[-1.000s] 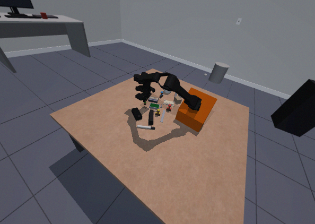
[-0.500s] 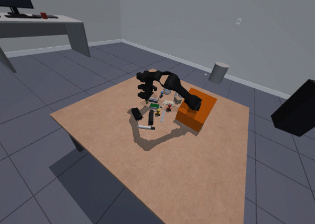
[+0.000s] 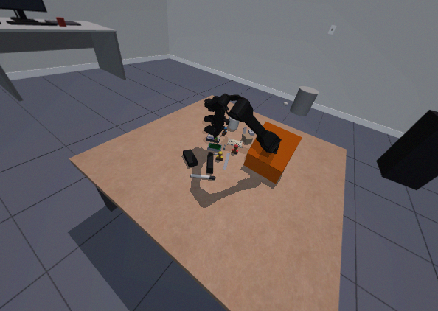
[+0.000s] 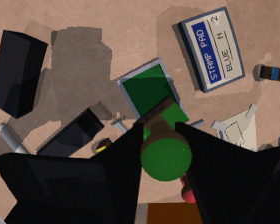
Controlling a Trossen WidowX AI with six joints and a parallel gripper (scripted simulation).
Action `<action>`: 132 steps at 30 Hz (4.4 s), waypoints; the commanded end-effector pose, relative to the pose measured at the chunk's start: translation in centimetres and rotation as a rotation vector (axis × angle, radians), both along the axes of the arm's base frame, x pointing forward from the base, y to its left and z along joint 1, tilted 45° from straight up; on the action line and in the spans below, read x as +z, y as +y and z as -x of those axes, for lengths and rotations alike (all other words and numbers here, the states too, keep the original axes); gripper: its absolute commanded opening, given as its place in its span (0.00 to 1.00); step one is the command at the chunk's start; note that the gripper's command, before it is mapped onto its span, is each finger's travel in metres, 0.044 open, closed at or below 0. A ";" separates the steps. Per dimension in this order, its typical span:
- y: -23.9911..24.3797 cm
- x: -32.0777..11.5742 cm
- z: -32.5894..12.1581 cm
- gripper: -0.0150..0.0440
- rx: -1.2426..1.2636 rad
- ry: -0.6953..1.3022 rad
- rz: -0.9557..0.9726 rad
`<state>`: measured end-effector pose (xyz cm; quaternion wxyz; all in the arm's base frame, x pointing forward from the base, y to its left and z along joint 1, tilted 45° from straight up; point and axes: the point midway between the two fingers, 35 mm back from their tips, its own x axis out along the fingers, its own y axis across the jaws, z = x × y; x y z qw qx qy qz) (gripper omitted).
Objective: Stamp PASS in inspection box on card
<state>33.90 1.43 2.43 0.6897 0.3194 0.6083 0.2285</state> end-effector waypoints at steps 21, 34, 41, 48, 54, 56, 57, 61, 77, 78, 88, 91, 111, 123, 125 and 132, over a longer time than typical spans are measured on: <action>0.8 -1.3 0.1 0.25 0.005 -0.003 -0.002; 1.4 -1.9 -0.1 0.25 0.006 -0.004 -0.002; 1.7 -2.2 -0.1 0.25 0.006 -0.004 -0.002; 2.1 -2.6 -0.2 0.25 0.006 -0.004 -0.003; 2.3 -2.8 -0.2 0.25 0.007 -0.005 -0.003; 2.4 -2.9 -0.3 0.25 0.007 -0.005 -0.003; 2.5 -3.0 -0.3 0.25 0.007 -0.005 -0.004; 2.7 -3.2 -0.3 0.25 0.007 -0.005 -0.004; 3.4 -3.9 -0.4 0.25 0.008 -0.006 -0.006; 3.5 -3.9 -0.4 0.25 0.008 -0.006 -0.006; 3.7 -4.1 -0.4 0.25 0.012 -0.010 -0.006; 3.7 -4.1 -0.4 0.25 0.013 -0.011 -0.005; 4.0 -4.4 -0.5 0.25 0.013 -0.011 -0.005; 4.0 -4.4 -0.5 0.25 0.013 -0.011 -0.005; 4.0 -4.4 -0.5 0.25 0.013 -0.011 -0.005; 4.0 -4.4 -0.5 0.25 0.013 -0.011 -0.005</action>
